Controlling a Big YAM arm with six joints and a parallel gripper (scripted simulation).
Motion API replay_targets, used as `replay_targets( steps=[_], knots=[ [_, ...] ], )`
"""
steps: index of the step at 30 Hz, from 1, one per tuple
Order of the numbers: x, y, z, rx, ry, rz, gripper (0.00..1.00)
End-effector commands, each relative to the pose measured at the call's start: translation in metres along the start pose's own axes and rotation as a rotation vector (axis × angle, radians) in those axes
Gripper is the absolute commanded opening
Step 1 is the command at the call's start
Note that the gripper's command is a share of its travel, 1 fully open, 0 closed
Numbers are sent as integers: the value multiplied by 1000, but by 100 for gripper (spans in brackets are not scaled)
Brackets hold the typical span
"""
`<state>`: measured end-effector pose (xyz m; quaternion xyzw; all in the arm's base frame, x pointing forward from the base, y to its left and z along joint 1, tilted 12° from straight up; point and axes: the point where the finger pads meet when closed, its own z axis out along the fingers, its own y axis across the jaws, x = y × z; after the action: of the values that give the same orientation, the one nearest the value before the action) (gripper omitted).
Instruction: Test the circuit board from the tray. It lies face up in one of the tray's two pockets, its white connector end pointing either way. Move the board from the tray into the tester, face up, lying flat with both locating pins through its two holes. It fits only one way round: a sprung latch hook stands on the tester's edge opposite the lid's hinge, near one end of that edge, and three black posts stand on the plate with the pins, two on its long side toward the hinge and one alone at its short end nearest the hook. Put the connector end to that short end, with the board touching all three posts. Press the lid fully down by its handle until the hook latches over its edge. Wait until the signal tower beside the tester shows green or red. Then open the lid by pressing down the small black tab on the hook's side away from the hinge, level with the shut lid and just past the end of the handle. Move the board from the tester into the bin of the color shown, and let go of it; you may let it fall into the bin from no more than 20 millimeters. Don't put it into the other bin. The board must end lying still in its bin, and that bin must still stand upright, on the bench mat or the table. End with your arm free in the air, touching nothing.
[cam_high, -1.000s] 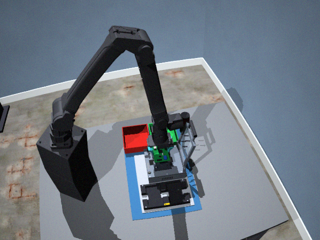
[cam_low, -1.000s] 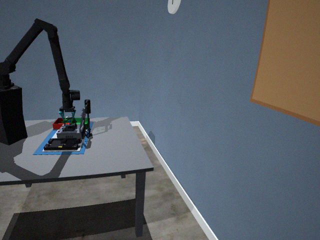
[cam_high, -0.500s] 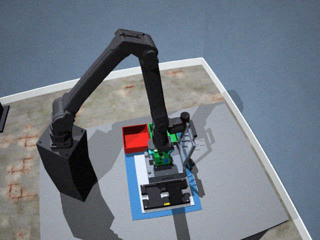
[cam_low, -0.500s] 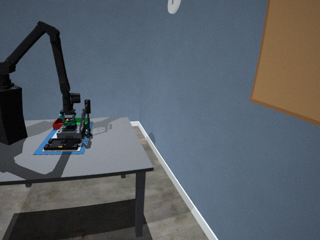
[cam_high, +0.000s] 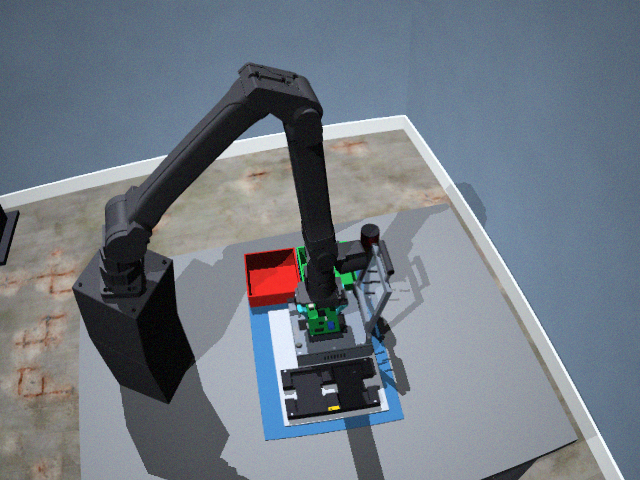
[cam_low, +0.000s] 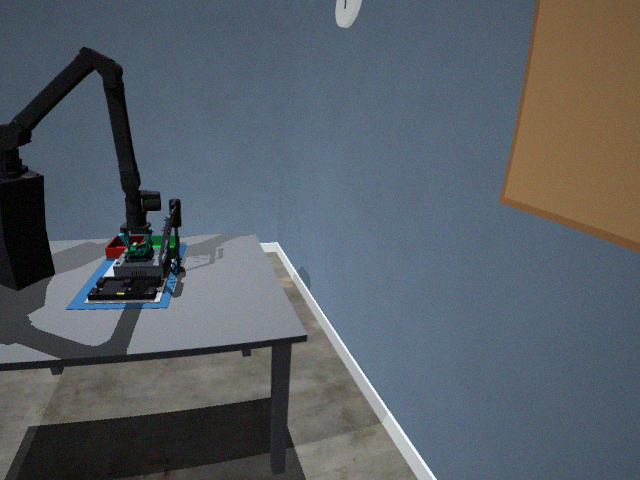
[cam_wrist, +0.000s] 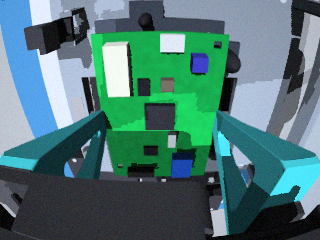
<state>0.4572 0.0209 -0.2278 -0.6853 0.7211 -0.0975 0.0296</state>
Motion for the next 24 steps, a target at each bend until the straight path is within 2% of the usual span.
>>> replay_targets(
  steps=[1,24],
  knots=[
    [3,-5,5,8,-3,4,72],
    [3,-2,6,1,-2,3,72]
  ],
)
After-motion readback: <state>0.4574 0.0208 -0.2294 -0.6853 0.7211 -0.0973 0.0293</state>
